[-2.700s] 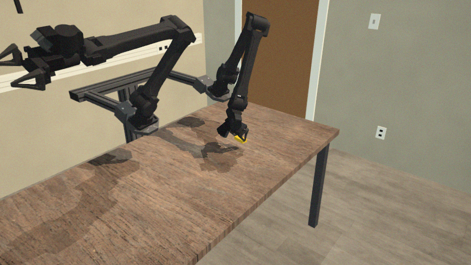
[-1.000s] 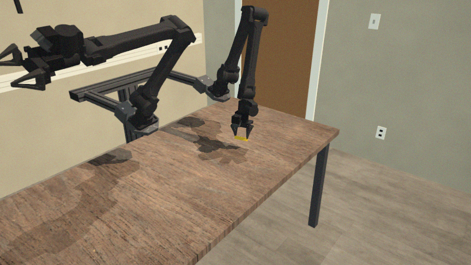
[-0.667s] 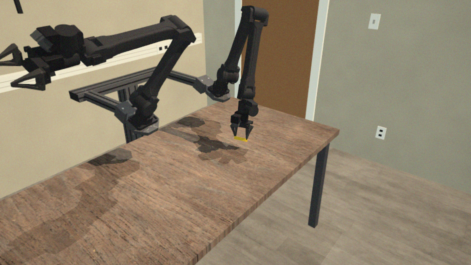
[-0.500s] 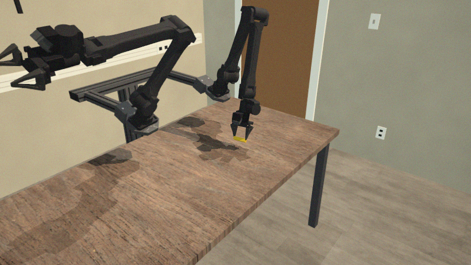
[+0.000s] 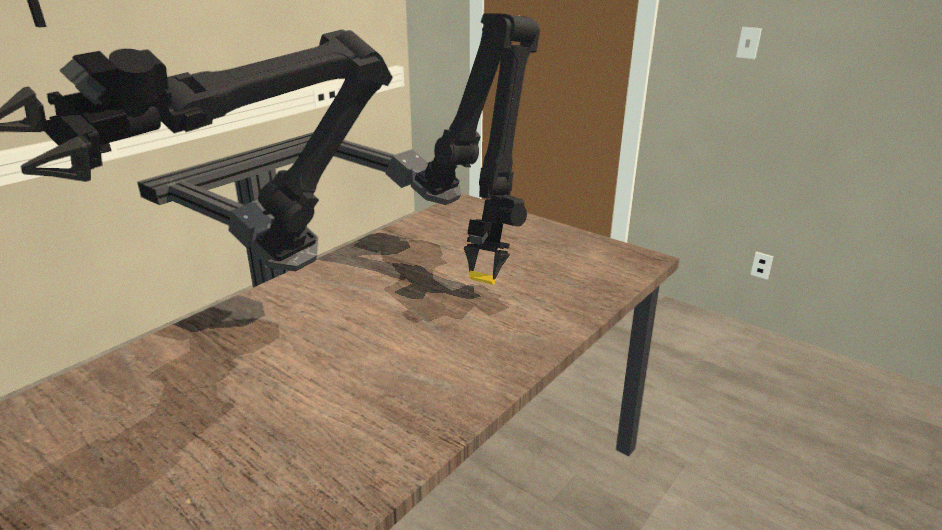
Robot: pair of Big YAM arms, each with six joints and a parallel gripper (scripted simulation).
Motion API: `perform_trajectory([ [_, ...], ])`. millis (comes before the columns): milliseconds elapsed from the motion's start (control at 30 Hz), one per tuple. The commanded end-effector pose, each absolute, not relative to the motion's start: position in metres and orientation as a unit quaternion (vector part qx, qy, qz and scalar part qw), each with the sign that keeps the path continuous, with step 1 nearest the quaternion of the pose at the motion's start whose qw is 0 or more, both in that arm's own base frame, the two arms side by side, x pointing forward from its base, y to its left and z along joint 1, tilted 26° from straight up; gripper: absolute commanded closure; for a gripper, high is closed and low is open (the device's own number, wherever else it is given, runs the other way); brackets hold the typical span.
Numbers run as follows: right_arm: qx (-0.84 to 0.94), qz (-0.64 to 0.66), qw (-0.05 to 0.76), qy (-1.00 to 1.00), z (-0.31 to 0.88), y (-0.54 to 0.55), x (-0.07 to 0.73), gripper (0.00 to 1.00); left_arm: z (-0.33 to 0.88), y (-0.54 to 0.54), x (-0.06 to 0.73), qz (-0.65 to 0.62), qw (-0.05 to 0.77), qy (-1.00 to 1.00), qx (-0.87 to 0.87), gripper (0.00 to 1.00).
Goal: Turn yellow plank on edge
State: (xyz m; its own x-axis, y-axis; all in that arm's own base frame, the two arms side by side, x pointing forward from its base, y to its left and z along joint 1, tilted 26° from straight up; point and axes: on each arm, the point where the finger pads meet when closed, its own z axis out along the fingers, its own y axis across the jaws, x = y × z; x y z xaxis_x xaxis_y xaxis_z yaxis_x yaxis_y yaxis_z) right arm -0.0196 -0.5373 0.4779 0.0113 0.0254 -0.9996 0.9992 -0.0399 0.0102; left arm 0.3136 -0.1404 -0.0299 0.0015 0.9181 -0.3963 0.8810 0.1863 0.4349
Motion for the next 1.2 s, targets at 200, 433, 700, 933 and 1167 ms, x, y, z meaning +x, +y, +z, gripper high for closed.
perform_trajectory([
  [200, 0.504, -0.519, 0.495, 0.481, 0.516, -0.533, -0.025, 0.00, -0.036, -0.136, 0.313, -0.007, 0.344, 0.688, 0.638, 0.34],
  [433, 0.504, -0.519, 0.495, 0.481, 0.516, -0.533, -0.025, 0.00, -0.035, -0.134, 0.310, -0.051, 0.395, 0.660, 0.637, 0.34],
  [700, 0.504, -0.519, 0.495, 0.481, 0.516, -0.533, -0.025, 0.00, -0.029, -0.139, 0.314, -0.050, 0.400, 0.653, 0.641, 0.34],
  [933, 0.504, -0.519, 0.495, 0.481, 0.516, -0.533, -0.025, 0.00, -0.033, -0.135, 0.319, -0.075, 0.427, 0.641, 0.634, 0.34],
  [1167, 0.504, -0.519, 0.495, 0.481, 0.516, -0.533, -0.025, 0.00, -0.034, -0.132, 0.318, -0.128, 0.482, 0.600, 0.625, 0.34],
])
